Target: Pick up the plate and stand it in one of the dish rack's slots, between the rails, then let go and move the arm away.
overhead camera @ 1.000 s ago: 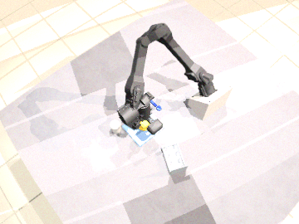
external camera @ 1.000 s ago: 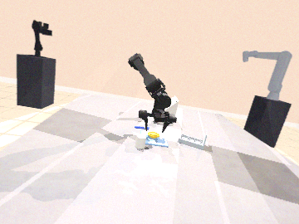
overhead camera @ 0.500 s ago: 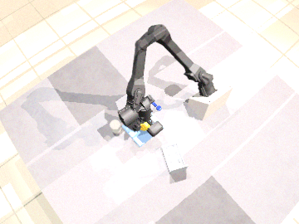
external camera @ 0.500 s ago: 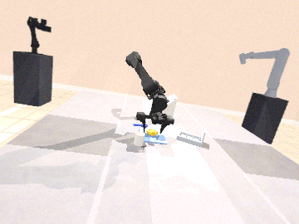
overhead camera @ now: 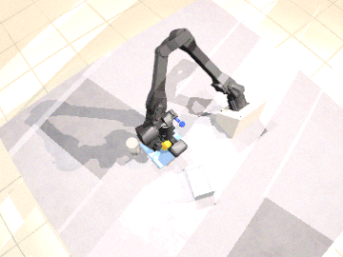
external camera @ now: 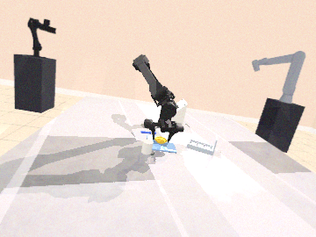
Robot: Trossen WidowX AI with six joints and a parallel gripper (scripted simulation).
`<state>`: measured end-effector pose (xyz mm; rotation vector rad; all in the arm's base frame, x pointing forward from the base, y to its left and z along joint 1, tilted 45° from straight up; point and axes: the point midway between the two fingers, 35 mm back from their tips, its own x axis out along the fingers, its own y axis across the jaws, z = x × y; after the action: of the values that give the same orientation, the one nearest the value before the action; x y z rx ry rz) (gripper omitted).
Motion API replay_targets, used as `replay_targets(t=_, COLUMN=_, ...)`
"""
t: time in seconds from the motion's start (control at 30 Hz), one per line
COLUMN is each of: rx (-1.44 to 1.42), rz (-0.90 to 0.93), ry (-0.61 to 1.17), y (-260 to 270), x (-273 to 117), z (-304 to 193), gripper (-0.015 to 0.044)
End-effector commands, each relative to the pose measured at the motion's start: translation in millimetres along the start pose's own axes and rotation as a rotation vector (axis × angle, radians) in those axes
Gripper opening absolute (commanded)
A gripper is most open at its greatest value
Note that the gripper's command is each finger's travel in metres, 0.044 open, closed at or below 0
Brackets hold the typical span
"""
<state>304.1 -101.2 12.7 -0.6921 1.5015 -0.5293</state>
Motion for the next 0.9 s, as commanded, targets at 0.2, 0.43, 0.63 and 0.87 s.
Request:
replay_targets(t=0.2, rx=-0.003, rz=-0.005, ry=-0.001, y=-1, x=0, z=0, gripper=0.0277)
replay_targets(t=0.43, rx=-0.004, rz=0.005, ry=-0.004, y=2, x=-22, z=7, gripper=0.0093)
replay_targets(t=0.63, rx=-0.004, rz=0.013, ry=-0.008, y=4, x=-53, z=13, gripper=0.0000)
replay_targets(t=0.87, rx=-0.001, rz=0.018, ry=-0.012, y=7, x=-89, z=17, gripper=0.0000)
